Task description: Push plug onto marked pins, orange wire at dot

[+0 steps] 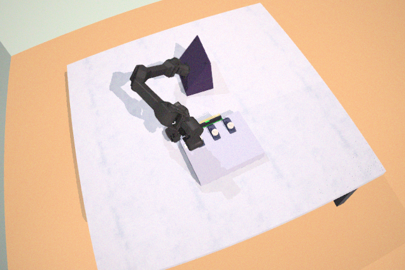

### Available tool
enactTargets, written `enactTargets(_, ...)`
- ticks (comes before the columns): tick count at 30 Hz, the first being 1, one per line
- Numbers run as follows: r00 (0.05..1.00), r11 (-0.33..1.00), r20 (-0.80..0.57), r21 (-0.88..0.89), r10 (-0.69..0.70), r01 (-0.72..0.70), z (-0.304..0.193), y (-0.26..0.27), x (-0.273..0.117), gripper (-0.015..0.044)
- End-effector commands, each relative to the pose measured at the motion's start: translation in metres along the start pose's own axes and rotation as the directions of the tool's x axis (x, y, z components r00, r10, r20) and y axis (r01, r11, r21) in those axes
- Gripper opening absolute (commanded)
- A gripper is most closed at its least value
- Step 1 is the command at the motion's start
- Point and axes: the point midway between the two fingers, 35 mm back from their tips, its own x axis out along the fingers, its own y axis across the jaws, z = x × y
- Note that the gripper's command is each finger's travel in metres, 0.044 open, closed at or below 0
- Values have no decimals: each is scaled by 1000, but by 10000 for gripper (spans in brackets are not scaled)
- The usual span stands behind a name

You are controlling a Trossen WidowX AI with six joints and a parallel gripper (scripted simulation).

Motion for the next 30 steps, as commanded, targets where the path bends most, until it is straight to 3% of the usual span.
enactTargets(1, 1000, 1000, 14, 9, -11, 11, 1, 1, 4, 115)
enactTargets(23, 1000, 1000, 15, 10, -11, 11, 2, 0, 41, 115)
enactTargets(26, 1000, 1000, 15, 10, -11, 11, 2, 0, 41, 36)
enactTargets(30, 1000, 1000, 15, 10, -11, 11, 2, 0, 41, 10)
